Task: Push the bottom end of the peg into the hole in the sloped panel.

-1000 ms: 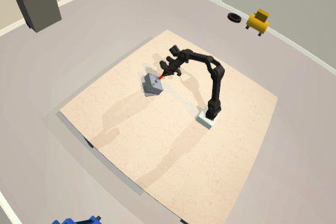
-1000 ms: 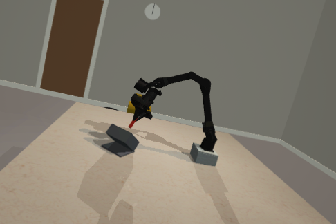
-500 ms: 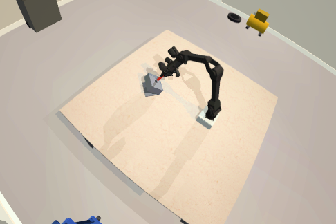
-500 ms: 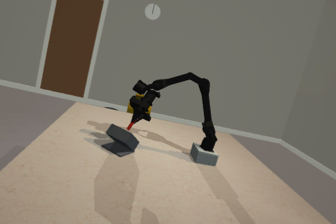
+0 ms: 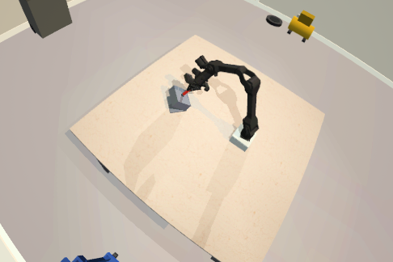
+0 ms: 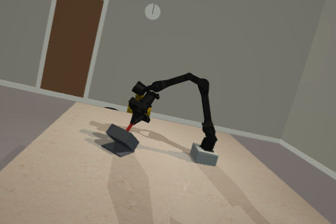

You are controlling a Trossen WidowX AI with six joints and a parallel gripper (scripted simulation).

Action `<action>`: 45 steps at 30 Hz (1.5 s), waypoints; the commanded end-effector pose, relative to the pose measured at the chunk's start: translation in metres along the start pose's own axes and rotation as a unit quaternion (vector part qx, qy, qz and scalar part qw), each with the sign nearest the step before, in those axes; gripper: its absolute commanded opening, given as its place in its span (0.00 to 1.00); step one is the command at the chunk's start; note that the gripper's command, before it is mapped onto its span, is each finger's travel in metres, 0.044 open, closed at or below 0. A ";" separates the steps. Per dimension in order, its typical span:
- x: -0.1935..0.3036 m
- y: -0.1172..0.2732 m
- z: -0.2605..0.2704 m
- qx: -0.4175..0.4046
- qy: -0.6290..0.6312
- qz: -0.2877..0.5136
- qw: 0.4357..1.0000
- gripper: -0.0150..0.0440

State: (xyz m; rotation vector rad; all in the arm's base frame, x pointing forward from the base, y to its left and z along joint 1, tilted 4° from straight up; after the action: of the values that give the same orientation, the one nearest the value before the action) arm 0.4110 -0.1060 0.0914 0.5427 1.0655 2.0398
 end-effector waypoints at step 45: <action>0.000 -0.019 0.000 -0.001 0.001 -0.001 1.000 0.25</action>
State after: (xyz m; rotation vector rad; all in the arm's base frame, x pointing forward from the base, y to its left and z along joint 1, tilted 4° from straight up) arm 0.4178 -0.0997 0.0779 0.5354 1.0654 2.0452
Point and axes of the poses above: the point midway between the two fingers, 35 mm back from their tips, its own y axis back along the fingers, its own z axis across the jaws, x = y × z, the point moved 3 cm from there along y, back along the fingers, and after that the axes turned 1 degree about -y, right-handed, at the moved point
